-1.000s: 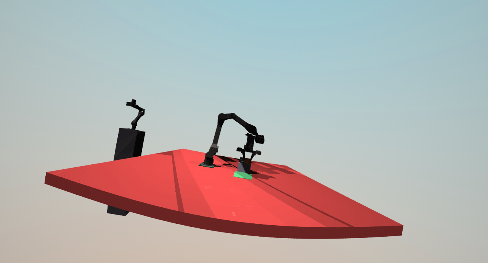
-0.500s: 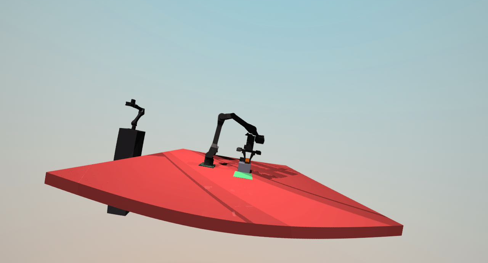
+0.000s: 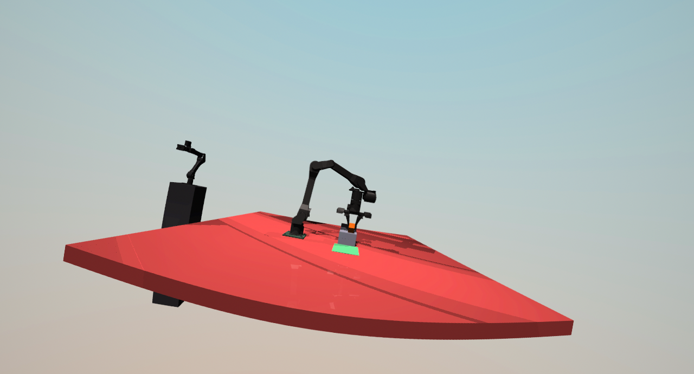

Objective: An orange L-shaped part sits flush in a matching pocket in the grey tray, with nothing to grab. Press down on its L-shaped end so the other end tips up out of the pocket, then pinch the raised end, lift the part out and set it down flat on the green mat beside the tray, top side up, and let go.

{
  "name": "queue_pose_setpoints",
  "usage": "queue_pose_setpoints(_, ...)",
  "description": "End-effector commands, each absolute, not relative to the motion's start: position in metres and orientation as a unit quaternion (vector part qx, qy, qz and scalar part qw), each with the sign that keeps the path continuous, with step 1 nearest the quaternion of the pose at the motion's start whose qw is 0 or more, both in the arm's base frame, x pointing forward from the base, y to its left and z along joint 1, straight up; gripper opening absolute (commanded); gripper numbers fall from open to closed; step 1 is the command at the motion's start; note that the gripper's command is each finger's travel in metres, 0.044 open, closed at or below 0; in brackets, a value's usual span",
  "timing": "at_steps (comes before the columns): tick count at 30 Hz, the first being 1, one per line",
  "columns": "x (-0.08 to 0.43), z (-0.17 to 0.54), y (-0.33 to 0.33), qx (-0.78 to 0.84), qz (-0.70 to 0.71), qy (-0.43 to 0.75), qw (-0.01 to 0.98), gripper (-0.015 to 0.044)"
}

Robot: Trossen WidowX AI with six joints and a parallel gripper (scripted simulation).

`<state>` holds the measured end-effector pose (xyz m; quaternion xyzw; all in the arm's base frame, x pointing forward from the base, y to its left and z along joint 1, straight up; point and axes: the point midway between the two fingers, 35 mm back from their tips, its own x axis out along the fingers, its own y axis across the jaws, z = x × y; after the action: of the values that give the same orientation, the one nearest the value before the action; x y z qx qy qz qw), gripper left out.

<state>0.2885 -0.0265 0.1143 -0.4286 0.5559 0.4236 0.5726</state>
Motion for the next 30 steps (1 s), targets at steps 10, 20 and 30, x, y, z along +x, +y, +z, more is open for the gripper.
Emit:
queue_pose_setpoints(10, 0.289, 0.135, -0.027, -0.432, 0.423, 0.555, 0.572, 0.0)
queue_pose_setpoints(20, 0.288, 0.151, -0.027, -0.432, 0.423, 0.555, 0.572, 0.0)
queue_pose_setpoints(30, 0.288, 0.168, -0.027, -0.432, 0.423, 0.555, 0.572, 0.0)
